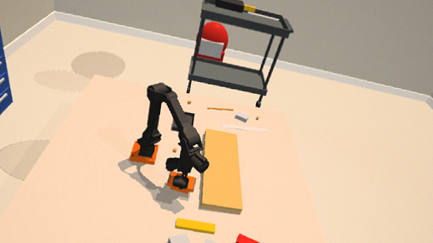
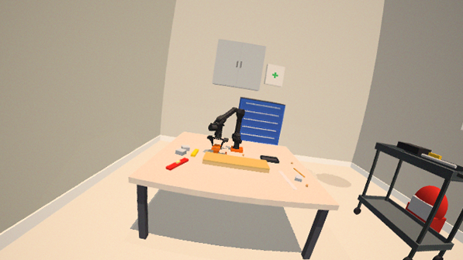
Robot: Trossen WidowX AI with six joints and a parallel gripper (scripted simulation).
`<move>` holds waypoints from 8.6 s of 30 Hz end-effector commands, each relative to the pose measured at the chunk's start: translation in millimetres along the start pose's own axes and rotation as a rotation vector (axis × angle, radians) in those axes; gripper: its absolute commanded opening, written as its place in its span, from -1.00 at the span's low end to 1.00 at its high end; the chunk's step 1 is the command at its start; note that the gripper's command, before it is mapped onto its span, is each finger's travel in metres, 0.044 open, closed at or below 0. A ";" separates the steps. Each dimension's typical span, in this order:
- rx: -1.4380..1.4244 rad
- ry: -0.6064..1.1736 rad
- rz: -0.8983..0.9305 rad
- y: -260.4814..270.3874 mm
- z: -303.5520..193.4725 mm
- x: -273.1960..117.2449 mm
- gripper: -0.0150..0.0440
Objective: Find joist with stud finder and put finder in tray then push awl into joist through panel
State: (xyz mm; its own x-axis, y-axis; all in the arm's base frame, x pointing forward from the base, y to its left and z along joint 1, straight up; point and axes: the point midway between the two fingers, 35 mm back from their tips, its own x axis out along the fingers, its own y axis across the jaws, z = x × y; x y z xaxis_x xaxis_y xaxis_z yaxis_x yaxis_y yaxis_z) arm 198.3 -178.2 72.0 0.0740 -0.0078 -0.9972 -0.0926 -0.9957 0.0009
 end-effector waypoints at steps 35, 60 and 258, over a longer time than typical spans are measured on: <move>-0.010 0.010 0.067 41.2 -3.1 -15.3 -0.49; -0.017 0.002 0.235 34.5 -1.4 -12.3 -0.49; -1.300 -0.519 0.401 -23.2 -4.4 -41.7 1.00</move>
State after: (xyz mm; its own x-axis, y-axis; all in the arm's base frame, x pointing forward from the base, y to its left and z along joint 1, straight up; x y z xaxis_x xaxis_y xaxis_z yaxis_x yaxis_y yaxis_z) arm 197.8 -144.2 118.5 -0.0863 -0.6490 -0.7559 0.6104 -0.6341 0.4747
